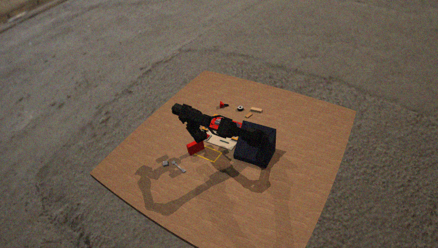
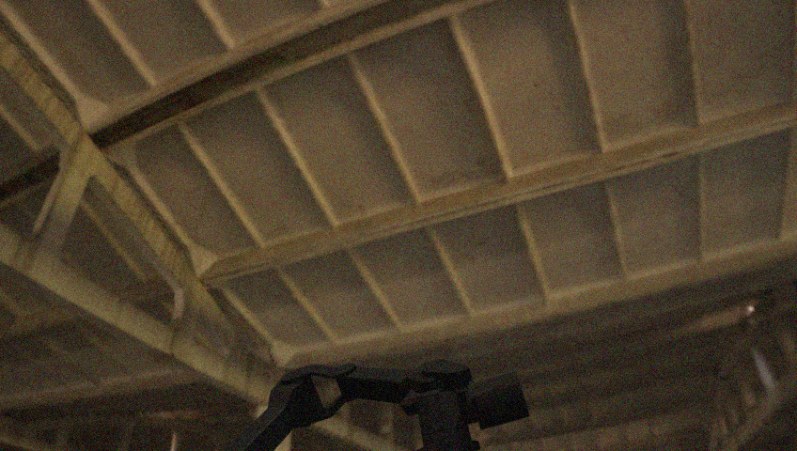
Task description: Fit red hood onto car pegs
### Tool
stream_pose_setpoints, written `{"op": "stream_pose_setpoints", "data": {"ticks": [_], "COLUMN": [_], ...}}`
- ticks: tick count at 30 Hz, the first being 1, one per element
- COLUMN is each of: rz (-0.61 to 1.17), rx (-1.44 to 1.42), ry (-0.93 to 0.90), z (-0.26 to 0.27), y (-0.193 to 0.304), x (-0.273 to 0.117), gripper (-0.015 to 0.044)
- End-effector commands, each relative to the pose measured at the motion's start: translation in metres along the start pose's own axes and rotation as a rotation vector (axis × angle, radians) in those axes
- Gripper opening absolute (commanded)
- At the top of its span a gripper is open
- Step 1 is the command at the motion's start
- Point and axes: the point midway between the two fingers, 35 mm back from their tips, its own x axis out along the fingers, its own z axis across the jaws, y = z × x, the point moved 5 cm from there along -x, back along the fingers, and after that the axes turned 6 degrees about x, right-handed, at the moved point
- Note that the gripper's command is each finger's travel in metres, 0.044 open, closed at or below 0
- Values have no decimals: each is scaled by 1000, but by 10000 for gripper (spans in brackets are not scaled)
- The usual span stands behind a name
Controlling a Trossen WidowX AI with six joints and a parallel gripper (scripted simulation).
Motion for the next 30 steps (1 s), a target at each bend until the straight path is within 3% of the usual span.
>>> {"op": "stream_pose_setpoints", "data": {"ticks": [1,11,20,30], "rz": [-16,-16,-14,-14], "rx": [8,8,8,8], "ry": [168,167,169,169], "z": [-19,-19,-26,-25], "y": [6,6,6,6], "x": [19,22,62,63], "gripper": [0,0,0,0]}}
